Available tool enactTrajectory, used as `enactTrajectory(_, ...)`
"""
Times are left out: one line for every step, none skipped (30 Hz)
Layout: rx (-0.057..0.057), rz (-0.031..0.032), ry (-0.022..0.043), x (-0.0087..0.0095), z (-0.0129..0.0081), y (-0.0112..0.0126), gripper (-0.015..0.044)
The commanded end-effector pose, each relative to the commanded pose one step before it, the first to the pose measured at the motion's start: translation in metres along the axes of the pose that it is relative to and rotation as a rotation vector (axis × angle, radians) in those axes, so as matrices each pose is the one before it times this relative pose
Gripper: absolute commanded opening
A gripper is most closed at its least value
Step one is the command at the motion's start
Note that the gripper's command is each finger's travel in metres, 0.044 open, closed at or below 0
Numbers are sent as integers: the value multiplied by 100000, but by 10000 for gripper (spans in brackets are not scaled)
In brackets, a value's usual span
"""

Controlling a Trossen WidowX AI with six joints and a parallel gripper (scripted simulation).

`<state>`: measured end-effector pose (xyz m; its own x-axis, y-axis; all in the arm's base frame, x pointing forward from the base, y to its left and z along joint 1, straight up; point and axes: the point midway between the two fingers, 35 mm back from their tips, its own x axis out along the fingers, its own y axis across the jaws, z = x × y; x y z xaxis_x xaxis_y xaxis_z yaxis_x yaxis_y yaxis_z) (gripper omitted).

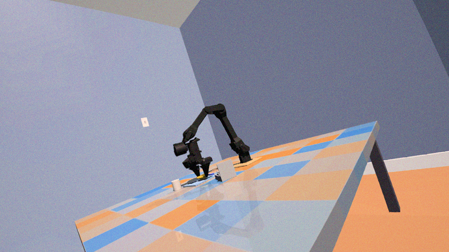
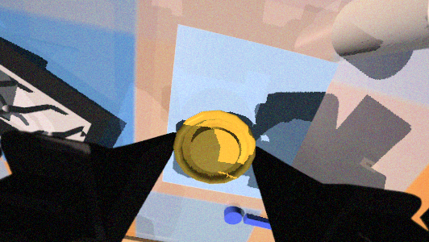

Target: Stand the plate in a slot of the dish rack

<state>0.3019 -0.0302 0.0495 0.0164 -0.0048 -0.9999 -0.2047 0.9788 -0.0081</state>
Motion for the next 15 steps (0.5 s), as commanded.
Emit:
enactTrajectory(-561, -316, -499, -1349, 507, -173, 89)
enactTrajectory(-1, -6, -18, -400, 98, -31, 62)
enactTrajectory(-1, -5, -17, -402, 92, -29, 36)
enactTrajectory(-1, -5, -17, -404, 86, -27, 10)
enactTrajectory(-1, -8, -24, -383, 92, -29, 0)
enactTrajectory(-1, -7, -24, -384, 86, -27, 0)
enactTrajectory(-1, -7, -23, -386, 80, -25, 0)
enactTrajectory(-1, -7, -23, -387, 75, -23, 0)
enactTrajectory(-1, -7, -22, -388, 69, -21, 0)
enactTrajectory(-1, -7, -22, -390, 63, -20, 0)
enactTrajectory(-1, -7, -21, -391, 58, -18, 0)
enactTrajectory(-1, -7, -21, -392, 52, -16, 0)
enactTrajectory(-1, -6, -20, -393, 46, -14, 0)
enactTrajectory(-1, -6, -20, -394, 41, -12, 0)
enactTrajectory(223, -72, -77, -378, 65, -28, 0)
